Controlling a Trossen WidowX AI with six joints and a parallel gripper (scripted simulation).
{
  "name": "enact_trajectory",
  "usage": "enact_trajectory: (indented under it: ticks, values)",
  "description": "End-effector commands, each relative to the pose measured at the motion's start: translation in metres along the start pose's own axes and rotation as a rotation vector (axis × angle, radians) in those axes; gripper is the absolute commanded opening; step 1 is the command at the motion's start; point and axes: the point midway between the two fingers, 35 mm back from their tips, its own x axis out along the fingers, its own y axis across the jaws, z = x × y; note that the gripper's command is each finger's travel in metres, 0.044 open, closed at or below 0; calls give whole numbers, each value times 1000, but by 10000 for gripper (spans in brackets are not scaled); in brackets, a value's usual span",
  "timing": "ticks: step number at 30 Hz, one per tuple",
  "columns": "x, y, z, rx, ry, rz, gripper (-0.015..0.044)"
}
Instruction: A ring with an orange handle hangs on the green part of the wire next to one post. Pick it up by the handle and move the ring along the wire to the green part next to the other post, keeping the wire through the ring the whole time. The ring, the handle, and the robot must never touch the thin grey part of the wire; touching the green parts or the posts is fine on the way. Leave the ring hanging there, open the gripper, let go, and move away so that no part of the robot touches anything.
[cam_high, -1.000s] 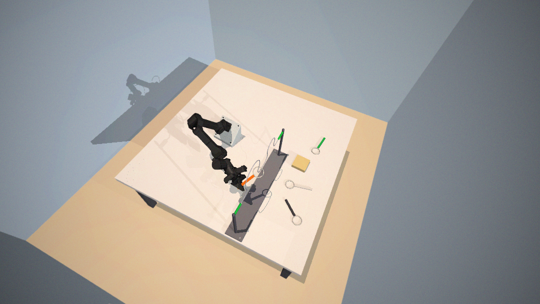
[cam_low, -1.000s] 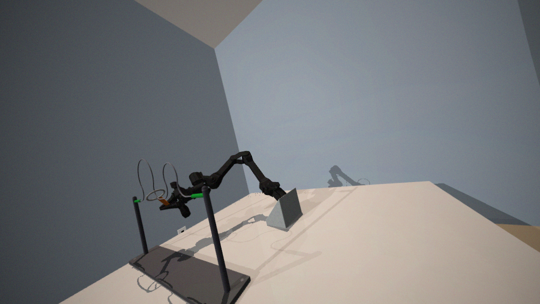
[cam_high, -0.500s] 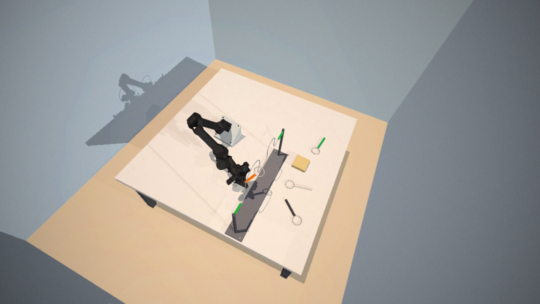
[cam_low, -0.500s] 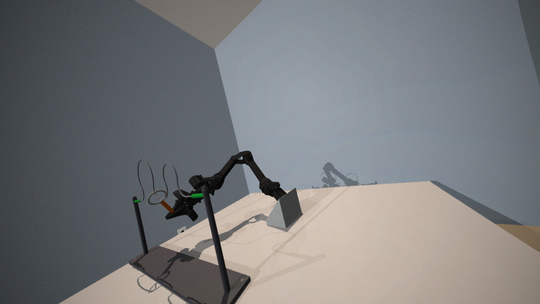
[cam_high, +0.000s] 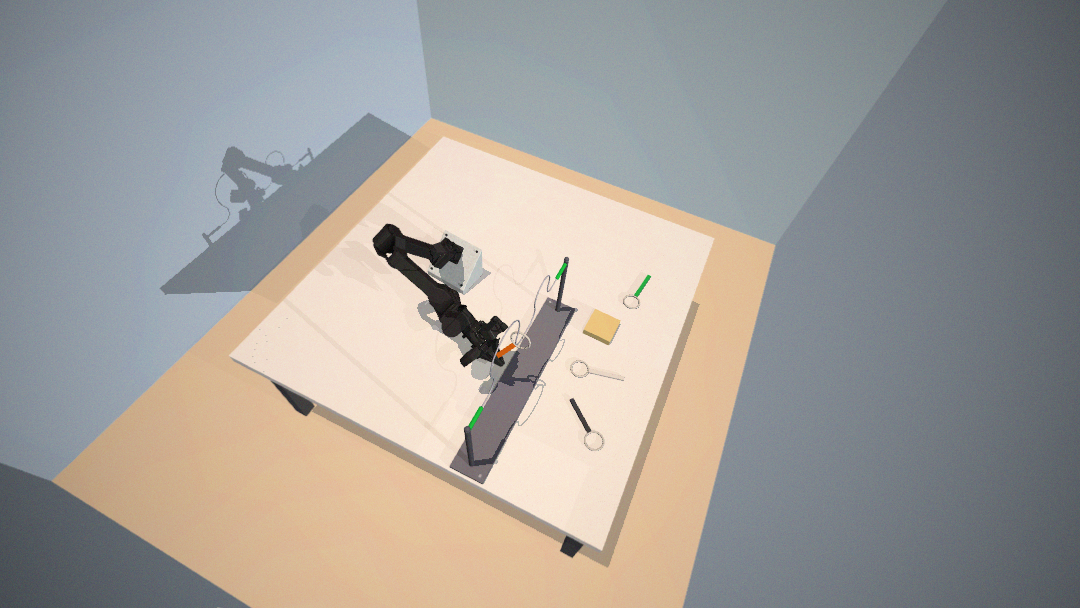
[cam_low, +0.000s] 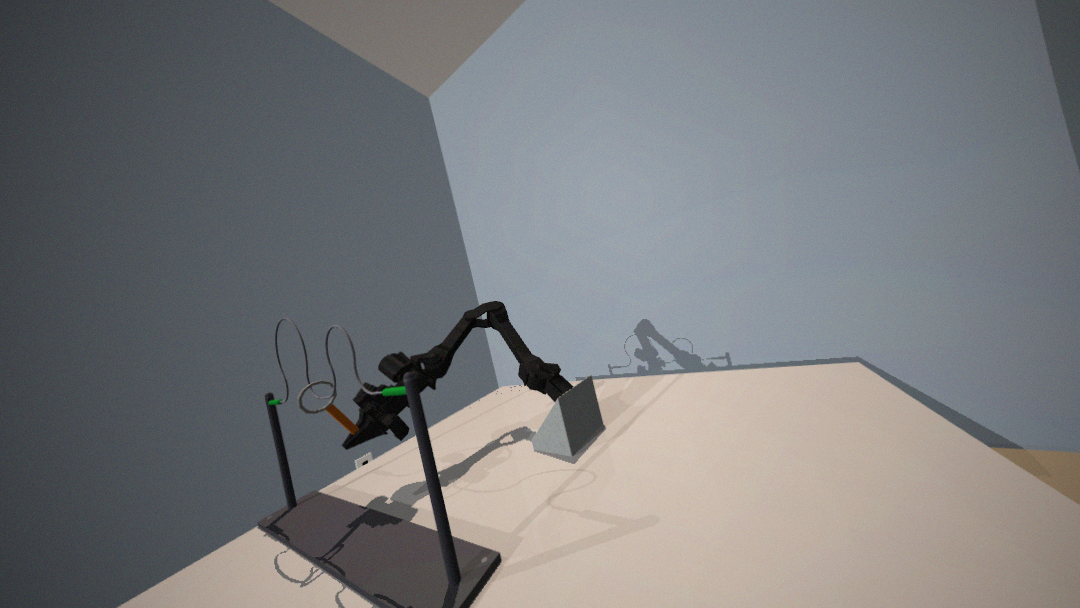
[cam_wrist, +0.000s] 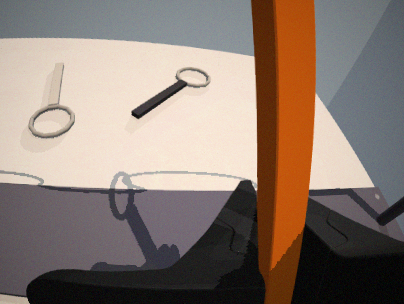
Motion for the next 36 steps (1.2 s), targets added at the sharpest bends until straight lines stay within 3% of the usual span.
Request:
enact_trajectory:
  ticks: [1,36]
  values:
    - [-2,14,-1,59,13,37,-150]
    - [-15,72,9,247,35,145,-150]
